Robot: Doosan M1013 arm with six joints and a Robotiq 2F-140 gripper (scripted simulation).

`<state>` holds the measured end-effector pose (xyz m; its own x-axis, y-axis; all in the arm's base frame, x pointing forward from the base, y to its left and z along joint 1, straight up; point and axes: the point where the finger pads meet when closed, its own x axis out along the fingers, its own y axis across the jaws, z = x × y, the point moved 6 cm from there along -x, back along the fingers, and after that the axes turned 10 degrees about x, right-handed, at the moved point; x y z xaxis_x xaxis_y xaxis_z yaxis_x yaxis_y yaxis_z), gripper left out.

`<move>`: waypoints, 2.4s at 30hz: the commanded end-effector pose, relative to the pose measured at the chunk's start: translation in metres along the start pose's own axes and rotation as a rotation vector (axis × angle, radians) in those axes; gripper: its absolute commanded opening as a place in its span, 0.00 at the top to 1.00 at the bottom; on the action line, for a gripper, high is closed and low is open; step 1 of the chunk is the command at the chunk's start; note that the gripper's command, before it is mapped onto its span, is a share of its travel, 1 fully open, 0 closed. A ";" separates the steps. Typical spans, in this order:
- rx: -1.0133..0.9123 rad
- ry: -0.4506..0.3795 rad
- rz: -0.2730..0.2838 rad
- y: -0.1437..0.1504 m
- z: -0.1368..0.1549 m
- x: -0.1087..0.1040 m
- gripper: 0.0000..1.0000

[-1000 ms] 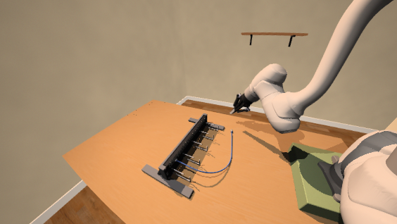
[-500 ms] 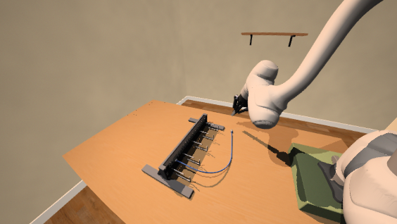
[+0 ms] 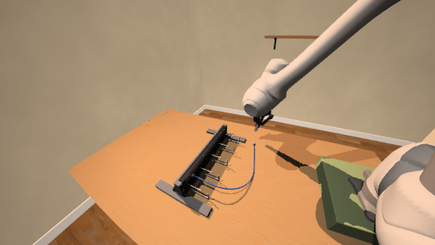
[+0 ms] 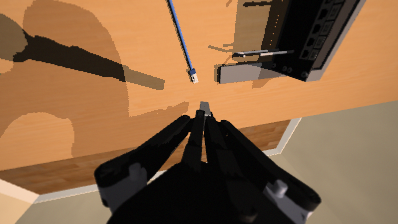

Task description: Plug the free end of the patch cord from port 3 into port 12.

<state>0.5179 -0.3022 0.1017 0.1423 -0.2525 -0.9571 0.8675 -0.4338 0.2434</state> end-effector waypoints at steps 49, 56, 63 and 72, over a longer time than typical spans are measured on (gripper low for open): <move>-0.425 0.217 -0.208 -0.006 -0.033 -0.006 1.00; -0.425 0.217 -0.208 -0.006 -0.033 -0.006 1.00; -0.433 0.218 -0.207 -0.003 -0.028 -0.004 1.00; -0.433 0.218 -0.207 -0.003 -0.028 -0.004 0.78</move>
<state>0.5264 -0.2742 0.0999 0.0032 0.0044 -1.0000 0.9989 -0.0471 0.0030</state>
